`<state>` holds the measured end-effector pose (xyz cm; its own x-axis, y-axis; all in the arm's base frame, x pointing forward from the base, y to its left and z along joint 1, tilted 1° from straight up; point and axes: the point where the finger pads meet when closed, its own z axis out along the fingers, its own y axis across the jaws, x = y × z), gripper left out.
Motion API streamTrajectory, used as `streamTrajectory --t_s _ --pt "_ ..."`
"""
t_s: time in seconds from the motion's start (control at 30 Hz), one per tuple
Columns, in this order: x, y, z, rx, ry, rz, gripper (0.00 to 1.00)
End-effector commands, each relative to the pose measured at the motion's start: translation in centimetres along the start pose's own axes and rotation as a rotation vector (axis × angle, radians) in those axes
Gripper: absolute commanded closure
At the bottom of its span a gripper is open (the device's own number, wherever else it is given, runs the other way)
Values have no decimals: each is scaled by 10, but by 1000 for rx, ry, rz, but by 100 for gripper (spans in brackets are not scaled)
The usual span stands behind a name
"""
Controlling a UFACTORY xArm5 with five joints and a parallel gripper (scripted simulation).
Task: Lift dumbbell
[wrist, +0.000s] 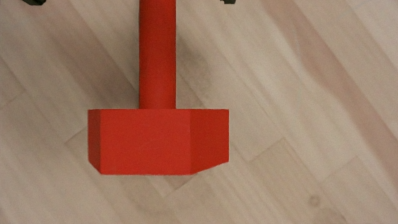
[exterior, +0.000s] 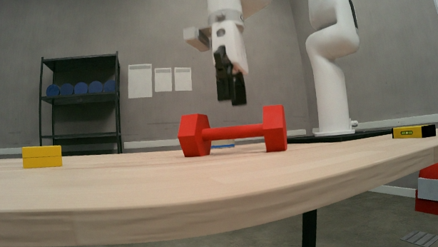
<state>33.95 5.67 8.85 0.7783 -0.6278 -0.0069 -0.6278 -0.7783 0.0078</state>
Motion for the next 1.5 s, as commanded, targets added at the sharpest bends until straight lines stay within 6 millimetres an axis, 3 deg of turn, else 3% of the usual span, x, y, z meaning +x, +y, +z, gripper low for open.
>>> streamTrajectory --t_s 0.0,0.23,0.77,0.8,1.47 --pt "4 -5 41 5 5 0 0" --pt "3 -4 61 5 5 0 0" --pt "3 -4 61 5 5 0 0" --pt "3 -4 61 5 5 0 100" --pt "3 -4 61 5 5 0 100"
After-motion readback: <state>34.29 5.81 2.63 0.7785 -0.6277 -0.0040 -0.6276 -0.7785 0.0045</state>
